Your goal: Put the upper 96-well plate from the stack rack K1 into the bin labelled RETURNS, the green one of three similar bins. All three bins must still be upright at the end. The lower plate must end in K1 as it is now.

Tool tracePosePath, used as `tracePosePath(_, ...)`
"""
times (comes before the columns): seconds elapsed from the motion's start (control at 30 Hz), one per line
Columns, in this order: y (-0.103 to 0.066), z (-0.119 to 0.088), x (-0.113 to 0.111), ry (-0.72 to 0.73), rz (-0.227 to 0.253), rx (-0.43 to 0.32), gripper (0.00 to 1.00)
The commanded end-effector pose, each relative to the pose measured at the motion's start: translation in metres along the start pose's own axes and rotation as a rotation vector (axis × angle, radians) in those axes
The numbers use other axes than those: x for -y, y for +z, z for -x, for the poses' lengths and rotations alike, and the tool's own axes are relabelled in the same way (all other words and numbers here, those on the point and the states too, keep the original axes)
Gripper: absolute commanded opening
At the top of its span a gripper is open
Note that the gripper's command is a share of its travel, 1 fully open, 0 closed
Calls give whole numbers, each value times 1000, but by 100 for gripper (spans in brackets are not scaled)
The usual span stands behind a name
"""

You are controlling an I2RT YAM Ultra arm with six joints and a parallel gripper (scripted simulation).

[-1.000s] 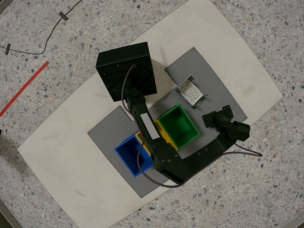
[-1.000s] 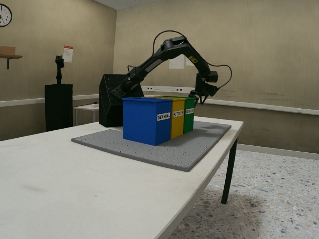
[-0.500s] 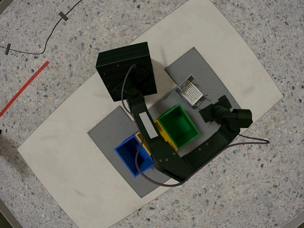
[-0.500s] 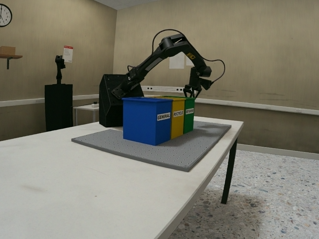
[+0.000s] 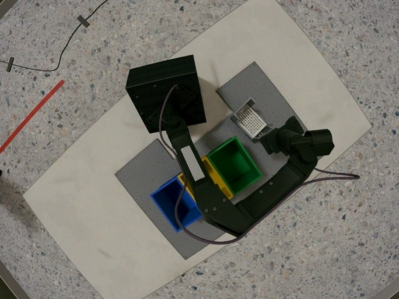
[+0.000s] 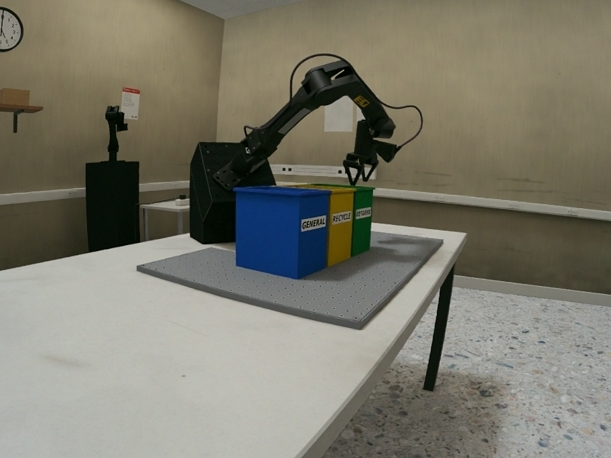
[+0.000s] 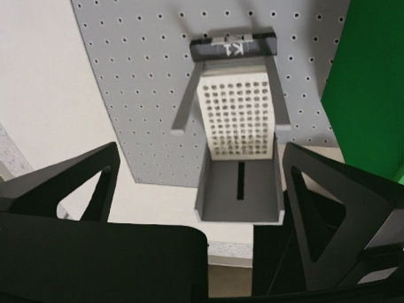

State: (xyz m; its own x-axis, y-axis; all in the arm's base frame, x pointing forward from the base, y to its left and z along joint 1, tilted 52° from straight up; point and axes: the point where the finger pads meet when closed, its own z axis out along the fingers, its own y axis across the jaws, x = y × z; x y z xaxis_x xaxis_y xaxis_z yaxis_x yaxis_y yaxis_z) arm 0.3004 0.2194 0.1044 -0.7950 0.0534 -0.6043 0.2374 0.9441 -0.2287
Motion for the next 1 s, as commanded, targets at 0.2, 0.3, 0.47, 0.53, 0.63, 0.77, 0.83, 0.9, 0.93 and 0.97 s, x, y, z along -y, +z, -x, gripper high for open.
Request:
tracePosePath(0.2, -12, -51, 7, -100, -104, 52, 100)
tracePosePath(0.3, -13, -56, 8, -100, -104, 53, 100)
tracePosePath(0.47, -18, -75, 15, -139, -141, 91, 100)
tracePosePath(0.53, -21, -84, 19, -178, -172, 137, 100)
tracePosePath(0.63, -30, -90, 19, -191, -158, 158, 100)
tracePosePath(0.77, -41, -82, 13, -152, -118, 162, 100)
tracePosePath(0.83, -41, -82, 13, -152, -118, 162, 100)
tracePosePath(0.9, -41, -82, 13, -151, -118, 162, 100)
tracePosePath(0.93, -41, -82, 13, -152, -118, 162, 100)
tracePosePath(0.97, -41, -82, 13, -152, -118, 162, 100)
